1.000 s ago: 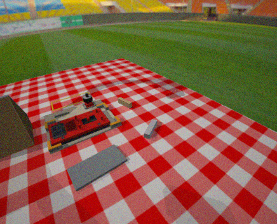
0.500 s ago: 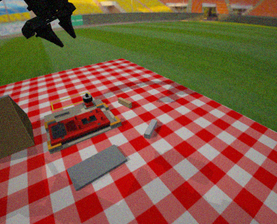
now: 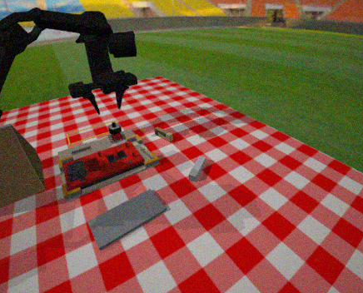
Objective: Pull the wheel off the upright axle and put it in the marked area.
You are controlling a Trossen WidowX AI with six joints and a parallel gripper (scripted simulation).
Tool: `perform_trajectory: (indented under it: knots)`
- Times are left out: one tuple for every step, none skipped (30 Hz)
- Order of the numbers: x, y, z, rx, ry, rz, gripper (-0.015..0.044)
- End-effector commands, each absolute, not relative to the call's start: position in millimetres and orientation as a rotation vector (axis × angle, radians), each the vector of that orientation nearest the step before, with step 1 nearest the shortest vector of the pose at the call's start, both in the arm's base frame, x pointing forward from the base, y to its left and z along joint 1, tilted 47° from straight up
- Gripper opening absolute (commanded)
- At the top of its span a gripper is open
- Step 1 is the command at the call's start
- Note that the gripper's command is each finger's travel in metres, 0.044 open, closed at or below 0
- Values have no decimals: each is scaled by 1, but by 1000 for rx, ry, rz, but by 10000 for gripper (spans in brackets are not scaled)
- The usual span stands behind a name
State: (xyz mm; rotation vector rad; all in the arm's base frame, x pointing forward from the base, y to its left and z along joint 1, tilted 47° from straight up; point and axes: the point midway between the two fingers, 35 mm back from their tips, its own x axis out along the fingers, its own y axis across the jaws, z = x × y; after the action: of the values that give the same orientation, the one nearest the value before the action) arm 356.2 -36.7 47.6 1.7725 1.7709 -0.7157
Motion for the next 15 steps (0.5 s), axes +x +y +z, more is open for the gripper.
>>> perform_trajectory:
  knots:
    - [358,-38,49,1802,1765,-745,300]
    - [358,-38,49,1802,1765,-745,300]
    - [359,-37,50,1802,1765,-745,300]
    - [361,-35,52,1802,1765,-744,300]
    - [363,-33,54,1802,1766,-744,300]
    - [362,-31,56,1802,1766,-744,300]
    - [362,-30,57,1802,1766,-744,300]
    - [361,-31,56,1802,1766,-744,300]
    - [360,-31,56,1802,1766,-744,300]
    - [360,-30,55,1802,1766,-744,300]
    - [361,-29,54,1802,1765,-744,300]
    - [361,-27,52,1802,1765,-745,300]
    - [361,-24,49,1802,1765,-745,300]
    - [362,-21,45,1802,1765,-745,300]
    - [362,-17,41,1802,1764,-745,300]
